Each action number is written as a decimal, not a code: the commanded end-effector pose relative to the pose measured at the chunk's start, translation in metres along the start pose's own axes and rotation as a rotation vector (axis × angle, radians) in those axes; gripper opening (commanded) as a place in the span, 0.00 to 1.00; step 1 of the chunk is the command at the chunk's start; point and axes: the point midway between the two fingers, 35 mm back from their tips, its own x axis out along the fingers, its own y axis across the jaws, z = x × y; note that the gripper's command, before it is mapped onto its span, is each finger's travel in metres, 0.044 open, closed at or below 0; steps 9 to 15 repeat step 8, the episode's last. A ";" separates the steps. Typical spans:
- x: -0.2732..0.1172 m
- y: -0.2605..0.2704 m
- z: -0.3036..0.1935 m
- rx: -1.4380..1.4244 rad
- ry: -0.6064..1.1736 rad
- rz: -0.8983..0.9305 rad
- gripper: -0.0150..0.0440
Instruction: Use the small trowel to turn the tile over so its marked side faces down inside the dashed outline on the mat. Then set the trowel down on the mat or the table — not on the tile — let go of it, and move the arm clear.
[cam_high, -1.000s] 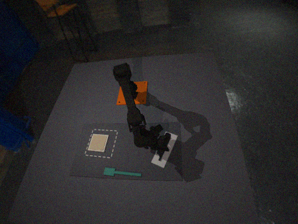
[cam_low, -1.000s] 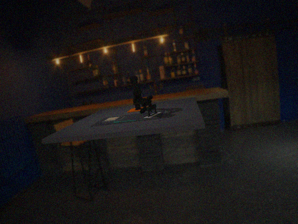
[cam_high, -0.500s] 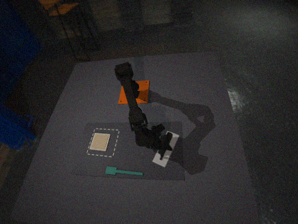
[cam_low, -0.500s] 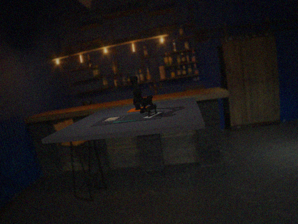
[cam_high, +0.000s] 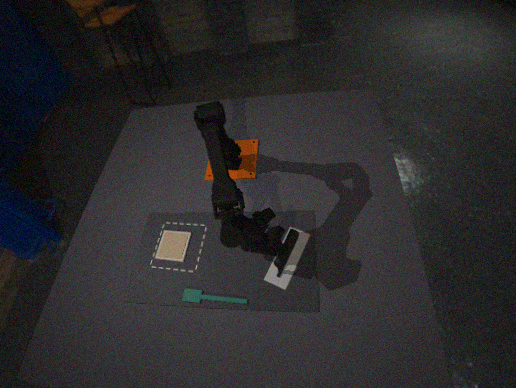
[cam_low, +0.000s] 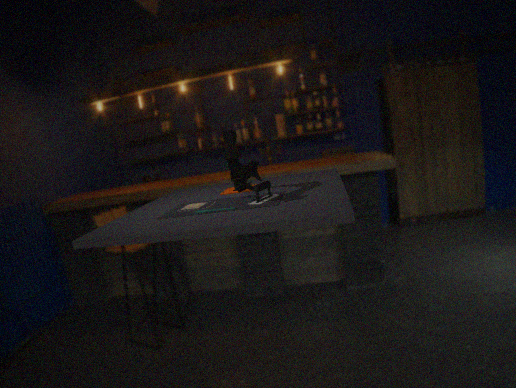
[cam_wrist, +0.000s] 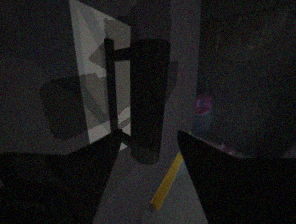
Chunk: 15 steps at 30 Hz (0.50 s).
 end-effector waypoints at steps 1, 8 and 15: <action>-0.017 0.003 0.003 0.000 -0.009 0.002 0.76; -0.059 -0.020 0.015 0.001 -0.004 0.002 0.76; -0.059 -0.020 0.015 0.001 -0.004 0.002 0.76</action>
